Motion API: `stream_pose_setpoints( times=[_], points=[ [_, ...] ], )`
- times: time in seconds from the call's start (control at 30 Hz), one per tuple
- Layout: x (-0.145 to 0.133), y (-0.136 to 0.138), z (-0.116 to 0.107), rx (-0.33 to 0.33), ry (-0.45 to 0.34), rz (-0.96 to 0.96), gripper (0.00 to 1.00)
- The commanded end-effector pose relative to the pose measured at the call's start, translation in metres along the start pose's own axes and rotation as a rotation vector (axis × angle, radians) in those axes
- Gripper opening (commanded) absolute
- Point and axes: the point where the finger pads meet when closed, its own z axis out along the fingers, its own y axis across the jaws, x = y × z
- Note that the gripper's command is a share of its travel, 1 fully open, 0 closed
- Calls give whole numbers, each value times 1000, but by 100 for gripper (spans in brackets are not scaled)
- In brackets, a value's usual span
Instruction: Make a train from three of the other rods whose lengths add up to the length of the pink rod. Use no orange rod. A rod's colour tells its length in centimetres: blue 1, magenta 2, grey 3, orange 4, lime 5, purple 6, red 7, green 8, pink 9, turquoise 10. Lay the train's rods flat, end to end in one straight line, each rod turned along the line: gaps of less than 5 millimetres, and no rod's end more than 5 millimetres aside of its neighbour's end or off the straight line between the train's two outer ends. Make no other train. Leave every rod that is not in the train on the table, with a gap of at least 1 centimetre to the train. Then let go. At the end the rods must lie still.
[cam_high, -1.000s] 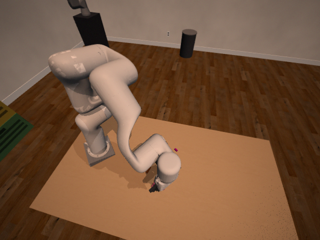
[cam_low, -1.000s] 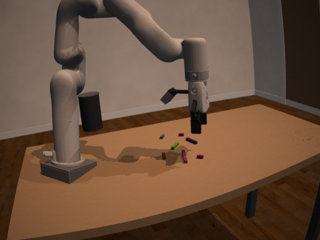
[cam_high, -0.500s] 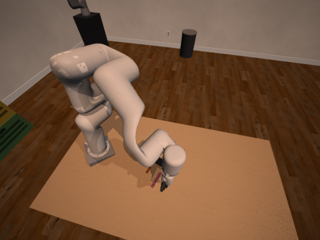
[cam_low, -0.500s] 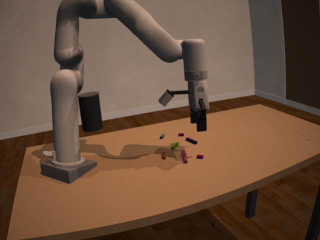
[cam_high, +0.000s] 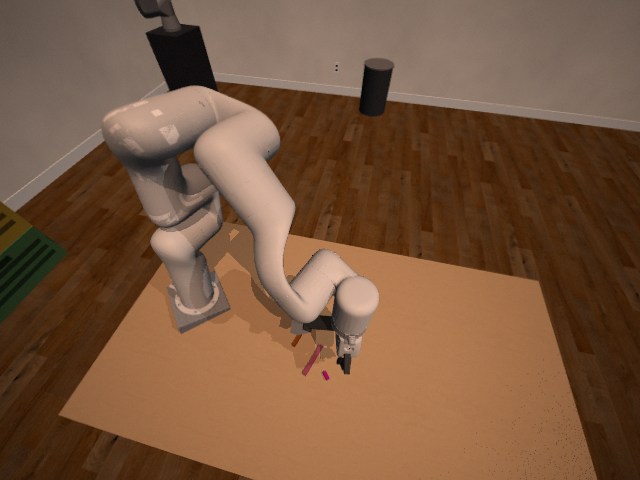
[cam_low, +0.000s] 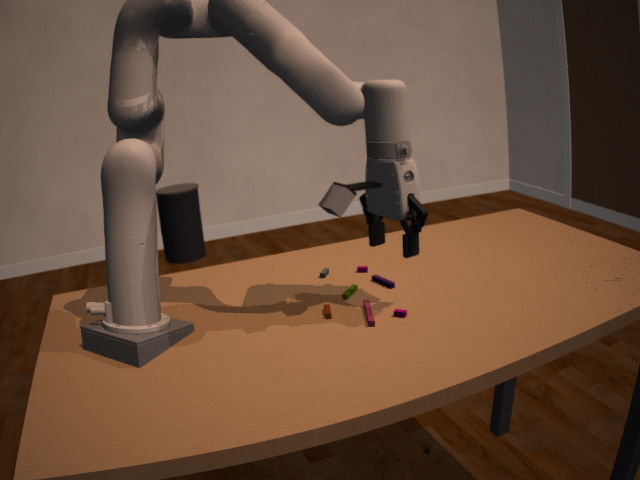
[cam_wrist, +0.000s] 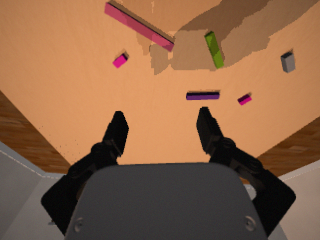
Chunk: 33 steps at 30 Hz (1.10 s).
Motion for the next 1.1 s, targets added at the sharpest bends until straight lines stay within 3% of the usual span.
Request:
stream_pose_setpoints(
  times=[0.0,1.07],
  points=[
    [-6,9,0,-6,-9,-167,100],
    [-32,71,6,0,-12,-1147,100]
  ],
)
